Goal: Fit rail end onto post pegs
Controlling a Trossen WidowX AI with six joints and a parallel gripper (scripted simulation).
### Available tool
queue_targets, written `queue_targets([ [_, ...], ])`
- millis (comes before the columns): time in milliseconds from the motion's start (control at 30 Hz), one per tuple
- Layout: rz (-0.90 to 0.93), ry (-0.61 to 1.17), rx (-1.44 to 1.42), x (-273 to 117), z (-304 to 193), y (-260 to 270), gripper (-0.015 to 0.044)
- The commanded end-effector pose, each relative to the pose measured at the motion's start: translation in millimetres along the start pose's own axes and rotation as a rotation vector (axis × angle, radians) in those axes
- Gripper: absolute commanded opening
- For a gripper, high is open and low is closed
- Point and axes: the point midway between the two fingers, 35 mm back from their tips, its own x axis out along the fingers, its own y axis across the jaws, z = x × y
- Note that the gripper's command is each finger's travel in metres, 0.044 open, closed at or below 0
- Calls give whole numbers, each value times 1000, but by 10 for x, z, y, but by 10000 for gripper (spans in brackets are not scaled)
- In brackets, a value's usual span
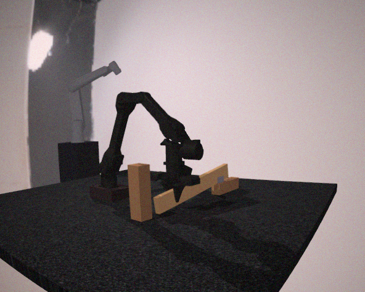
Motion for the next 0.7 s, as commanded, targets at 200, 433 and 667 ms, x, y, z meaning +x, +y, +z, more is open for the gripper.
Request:
queue_targets([
  [200,-2,-6,1,1,10,-5,0],
  [433,-2,-6,1,-2,4,-2,0],
  [667,-2,-6,1,-40,-2,-2,0],
])
